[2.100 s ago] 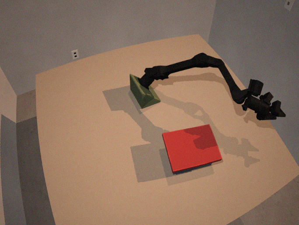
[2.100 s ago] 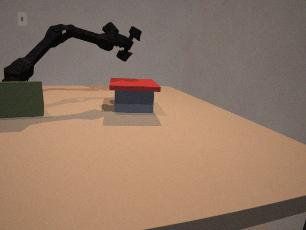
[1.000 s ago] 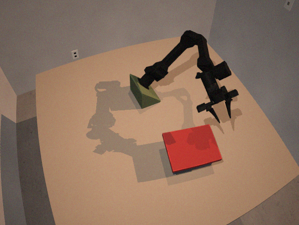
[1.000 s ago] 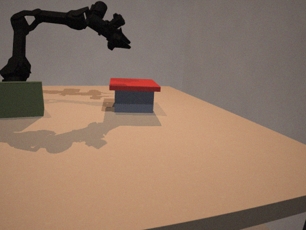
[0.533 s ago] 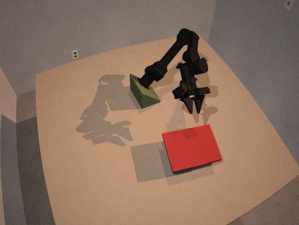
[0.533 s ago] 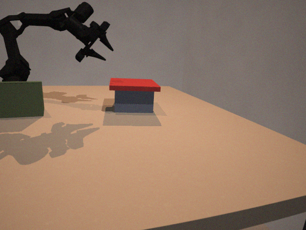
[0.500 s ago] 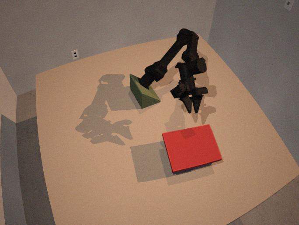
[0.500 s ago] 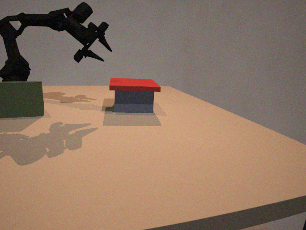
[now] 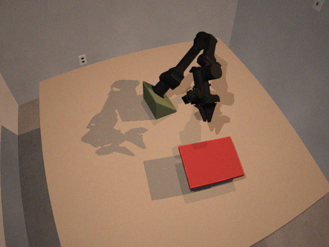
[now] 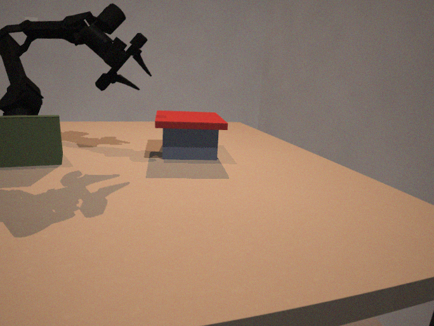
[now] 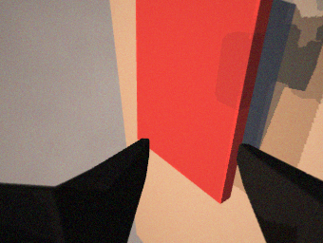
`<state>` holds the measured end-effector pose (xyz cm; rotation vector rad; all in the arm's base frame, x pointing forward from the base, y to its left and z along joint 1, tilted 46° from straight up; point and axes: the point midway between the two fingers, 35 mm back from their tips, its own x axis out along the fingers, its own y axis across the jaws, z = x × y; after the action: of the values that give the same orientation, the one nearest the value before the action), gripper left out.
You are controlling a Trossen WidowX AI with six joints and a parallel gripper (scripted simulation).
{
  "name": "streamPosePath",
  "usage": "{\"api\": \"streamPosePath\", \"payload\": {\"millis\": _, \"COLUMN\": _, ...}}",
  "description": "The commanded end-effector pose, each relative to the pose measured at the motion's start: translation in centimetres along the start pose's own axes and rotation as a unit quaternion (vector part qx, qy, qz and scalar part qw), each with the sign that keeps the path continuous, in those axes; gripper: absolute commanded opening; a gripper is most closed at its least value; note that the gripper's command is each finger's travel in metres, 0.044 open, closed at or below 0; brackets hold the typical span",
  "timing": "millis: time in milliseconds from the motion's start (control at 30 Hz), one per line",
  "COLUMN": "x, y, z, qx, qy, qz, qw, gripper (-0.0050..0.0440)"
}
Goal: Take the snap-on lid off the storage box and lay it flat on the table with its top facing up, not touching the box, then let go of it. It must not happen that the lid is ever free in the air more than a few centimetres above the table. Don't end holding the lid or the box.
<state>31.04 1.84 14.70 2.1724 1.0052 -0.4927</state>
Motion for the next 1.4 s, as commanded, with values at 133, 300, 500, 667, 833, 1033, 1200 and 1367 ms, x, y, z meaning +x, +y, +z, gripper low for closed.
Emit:
{"api": "streamPosePath", "payload": {"millis": 133, "x": 2.5, "y": -3.1, "z": 0.0, "qx": 0.004, "qy": 0.000, "qz": -0.003, "qw": 1.000, "gripper": 0.0235}}
{"api": "streamPosePath", "payload": {"millis": 300, "x": 3.4, "y": -4.4, "z": 0.0, "qx": 0.004, "qy": 0.001, "qz": -0.002, "qw": 1.000, "gripper": 0.0235}}
{"api": "streamPosePath", "payload": {"millis": 500, "x": 4.0, "y": -4.4, "z": 0.0, "qx": 0.004, "qy": 0.001, "qz": -0.002, "qw": 1.000, "gripper": 0.0235}}
{"api": "streamPosePath", "payload": {"millis": 667, "x": 4.4, "y": -4.3, "z": 0.0, "qx": 0.004, "qy": 0.001, "qz": -0.002, "qw": 1.000, "gripper": 0.0235}}
{"api": "streamPosePath", "payload": {"millis": 833, "x": 5.3, "y": -4.2, "z": 0.0, "qx": 0.004, "qy": 0.001, "qz": -0.003, "qw": 1.000, "gripper": 0.0235}}
{"api": "streamPosePath", "payload": {"millis": 1033, "x": 6.2, "y": -4.1, "z": 0.0, "qx": 0.004, "qy": 0.000, "qz": -0.003, "qw": 1.000, "gripper": 0.0235}}
{"api": "streamPosePath", "payload": {"millis": 1200, "x": 6.9, "y": -4.1, "z": 0.0, "qx": 0.003, "qy": 0.000, "qz": -0.003, "qw": 1.000, "gripper": 0.0235}}
{"api": "streamPosePath", "payload": {"millis": 1367, "x": 7.6, "y": -4.2, "z": 0.0, "qx": 0.003, "qy": 0.000, "qz": -0.003, "qw": 1.000, "gripper": 0.0235}}
